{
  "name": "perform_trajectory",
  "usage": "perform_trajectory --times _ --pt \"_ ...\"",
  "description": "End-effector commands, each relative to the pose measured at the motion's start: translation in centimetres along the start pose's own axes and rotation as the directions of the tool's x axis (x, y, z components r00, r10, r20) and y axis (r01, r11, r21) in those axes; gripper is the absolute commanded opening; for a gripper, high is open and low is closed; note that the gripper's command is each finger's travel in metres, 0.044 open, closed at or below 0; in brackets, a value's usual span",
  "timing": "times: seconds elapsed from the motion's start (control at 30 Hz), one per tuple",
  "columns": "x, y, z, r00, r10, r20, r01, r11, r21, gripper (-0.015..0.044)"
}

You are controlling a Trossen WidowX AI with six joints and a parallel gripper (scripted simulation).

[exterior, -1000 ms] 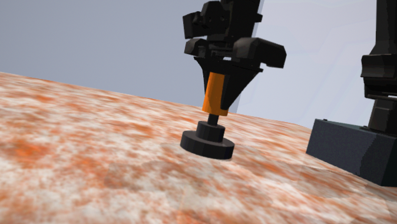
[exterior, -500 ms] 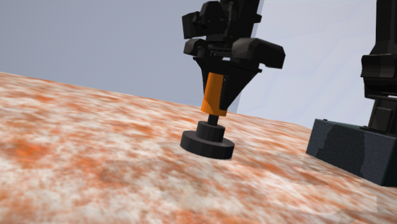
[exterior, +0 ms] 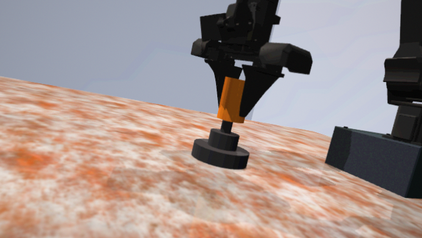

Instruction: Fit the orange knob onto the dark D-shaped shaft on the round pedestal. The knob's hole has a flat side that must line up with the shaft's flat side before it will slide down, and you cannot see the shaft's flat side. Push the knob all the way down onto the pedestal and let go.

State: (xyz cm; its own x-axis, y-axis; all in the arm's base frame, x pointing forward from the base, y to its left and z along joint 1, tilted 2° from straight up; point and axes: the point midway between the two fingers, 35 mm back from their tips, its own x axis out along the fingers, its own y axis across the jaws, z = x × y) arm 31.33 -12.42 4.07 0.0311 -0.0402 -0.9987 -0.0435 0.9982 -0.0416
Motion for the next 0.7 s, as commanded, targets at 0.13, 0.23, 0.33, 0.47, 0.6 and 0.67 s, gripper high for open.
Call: perform_trajectory --times 0.13,0.23,0.33,0.47,0.6,0.67 --pt "-0.36 -0.02 0.15 1.000 0.000 0.011 0.000 1.000 -0.018 0.0000" --pt "-0.31 -0.06 0.23 1.000 0.000 0.011 0.000 1.000 -0.018 0.0000" --pt "-0.27 -0.10 0.33 1.000 0.000 0.011 0.000 1.000 -0.018 0.0000" --pt "-0.15 -0.17 0.50 1.000 0.000 0.012 0.000 1.000 -0.018 0.0000" --pt "0.09 -0.17 0.52 1.000 0.000 0.012 0.000 1.000 -0.018 0.0000" --pt "0.18 -0.15 0.49 1.000 0.000 0.012 0.000 1.000 -0.018 0.0000"
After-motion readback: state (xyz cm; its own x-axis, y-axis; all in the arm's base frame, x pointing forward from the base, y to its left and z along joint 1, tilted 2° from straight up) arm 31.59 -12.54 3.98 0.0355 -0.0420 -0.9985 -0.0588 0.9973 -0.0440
